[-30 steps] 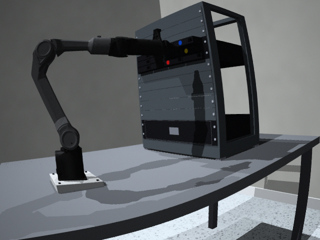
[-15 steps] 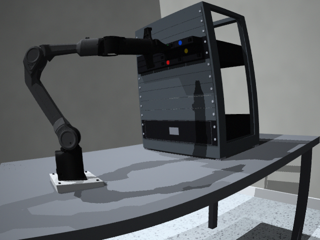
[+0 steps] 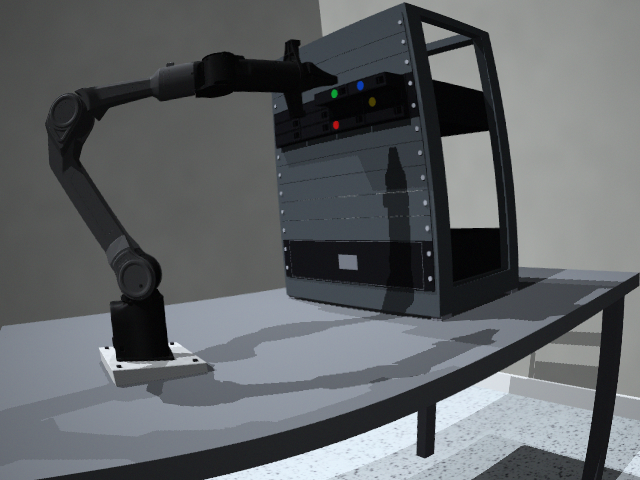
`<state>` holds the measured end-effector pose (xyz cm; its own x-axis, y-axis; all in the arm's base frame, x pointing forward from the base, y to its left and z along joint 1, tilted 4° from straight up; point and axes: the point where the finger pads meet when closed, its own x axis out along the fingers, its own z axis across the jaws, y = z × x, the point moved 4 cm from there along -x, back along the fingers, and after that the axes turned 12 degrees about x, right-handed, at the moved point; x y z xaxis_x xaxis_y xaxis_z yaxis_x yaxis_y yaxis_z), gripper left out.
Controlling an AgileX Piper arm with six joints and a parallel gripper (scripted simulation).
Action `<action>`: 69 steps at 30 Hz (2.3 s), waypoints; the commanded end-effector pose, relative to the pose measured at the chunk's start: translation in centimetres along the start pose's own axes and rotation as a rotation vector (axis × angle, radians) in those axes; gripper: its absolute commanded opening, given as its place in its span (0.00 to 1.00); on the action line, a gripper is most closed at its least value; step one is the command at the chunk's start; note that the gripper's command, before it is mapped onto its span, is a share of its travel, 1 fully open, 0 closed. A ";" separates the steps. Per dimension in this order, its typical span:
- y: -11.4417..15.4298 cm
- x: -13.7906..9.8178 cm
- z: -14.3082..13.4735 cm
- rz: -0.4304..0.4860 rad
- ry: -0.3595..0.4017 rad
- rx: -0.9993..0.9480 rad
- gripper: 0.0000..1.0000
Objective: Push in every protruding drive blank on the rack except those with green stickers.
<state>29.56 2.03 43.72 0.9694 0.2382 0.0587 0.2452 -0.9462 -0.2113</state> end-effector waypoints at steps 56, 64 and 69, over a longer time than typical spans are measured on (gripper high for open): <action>-0.1 6.8 -0.4 -0.001 0.003 -0.002 0.00; -0.1 7.6 -0.4 -0.001 0.003 -0.002 0.00; -0.1 7.6 -0.4 -0.001 0.003 -0.002 0.00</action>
<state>36.82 3.82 44.50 0.9694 0.2383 0.0597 0.2456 -0.9464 -0.2096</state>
